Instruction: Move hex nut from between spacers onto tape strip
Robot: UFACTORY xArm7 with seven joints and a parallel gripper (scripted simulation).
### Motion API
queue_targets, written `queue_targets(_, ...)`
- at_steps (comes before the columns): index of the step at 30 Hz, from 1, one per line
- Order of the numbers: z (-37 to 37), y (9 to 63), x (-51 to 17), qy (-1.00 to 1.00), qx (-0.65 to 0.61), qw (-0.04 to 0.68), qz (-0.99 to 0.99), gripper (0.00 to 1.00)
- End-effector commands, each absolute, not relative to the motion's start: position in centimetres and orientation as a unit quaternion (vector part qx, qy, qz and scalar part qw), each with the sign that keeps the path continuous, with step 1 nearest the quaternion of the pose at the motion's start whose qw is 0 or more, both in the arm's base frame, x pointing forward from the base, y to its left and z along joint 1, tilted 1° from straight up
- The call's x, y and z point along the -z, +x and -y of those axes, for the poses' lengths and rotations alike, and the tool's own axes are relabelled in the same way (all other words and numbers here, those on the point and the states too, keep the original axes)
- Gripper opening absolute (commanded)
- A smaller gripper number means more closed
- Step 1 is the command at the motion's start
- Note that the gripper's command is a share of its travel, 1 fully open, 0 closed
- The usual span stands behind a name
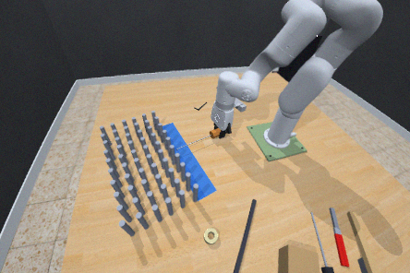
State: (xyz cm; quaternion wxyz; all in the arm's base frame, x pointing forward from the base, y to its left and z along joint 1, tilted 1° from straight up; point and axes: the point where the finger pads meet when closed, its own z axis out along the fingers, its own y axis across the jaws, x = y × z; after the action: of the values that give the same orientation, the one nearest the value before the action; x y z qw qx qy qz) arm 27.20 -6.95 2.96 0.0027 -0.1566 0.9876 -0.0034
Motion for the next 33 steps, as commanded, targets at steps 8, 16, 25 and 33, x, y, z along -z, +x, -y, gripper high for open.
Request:
queue_targets(8,7.01,27.36,-2.15,-0.157,0.004,0.004,-0.988,0.0)
queue_targets(16,7.01,27.36,-2.12,-0.157,0.004,0.004,-0.988,0.0)
queue_targets(25,7.01,27.36,-2.12,-0.157,0.004,0.004,-0.988,0.0)
queue_targets(33,7.01,27.36,-2.12,-0.157,0.004,0.004,-0.988,0.65)
